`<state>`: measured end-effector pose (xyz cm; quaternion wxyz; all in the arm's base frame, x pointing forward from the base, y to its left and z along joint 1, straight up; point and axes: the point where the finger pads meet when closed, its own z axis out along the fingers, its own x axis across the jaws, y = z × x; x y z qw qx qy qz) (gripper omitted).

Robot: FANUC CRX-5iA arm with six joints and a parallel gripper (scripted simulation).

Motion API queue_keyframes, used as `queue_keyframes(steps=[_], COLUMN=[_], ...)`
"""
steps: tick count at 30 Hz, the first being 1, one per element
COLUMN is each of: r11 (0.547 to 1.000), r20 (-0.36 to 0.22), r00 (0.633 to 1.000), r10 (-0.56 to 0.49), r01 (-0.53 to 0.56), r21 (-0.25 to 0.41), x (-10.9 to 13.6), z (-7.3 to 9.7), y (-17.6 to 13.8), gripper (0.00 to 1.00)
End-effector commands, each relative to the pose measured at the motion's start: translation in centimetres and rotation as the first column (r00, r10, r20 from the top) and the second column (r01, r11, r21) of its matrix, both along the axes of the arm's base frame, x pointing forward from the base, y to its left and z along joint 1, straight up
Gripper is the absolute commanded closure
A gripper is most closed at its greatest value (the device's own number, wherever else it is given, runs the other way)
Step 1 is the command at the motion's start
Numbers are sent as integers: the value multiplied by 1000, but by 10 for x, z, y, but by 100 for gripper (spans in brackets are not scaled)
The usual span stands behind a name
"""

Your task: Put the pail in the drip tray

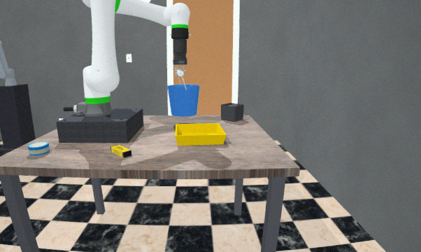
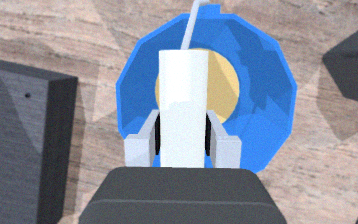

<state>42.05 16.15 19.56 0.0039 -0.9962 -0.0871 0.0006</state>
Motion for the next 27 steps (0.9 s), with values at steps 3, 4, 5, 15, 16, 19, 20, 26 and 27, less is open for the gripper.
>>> queue_keyframes(steps=[3,4,5,15,16,19,20,26,27], r11=[1000,1000,1000,1000,1000,1000,1000,1000,1000], r20=[3,3,3,3,3,3,3,3,3], r00=[1000,1000,1000,1000,1000,1000,1000,1000,1000], r10=[0,0,0,0,0,0,0,0,0], r01=[0,0,0,0,0,0,0,0,0], r21=[1,1,1,1,1,1,1,1,1], x=[1,1,1,1,1,1,1,1,1], z=[9,11,12,23,24,27,27,30,30], y=[0,0,0,0,0,0,0,0,0], gripper=[100,100,100,100,100,100,100,100,100])
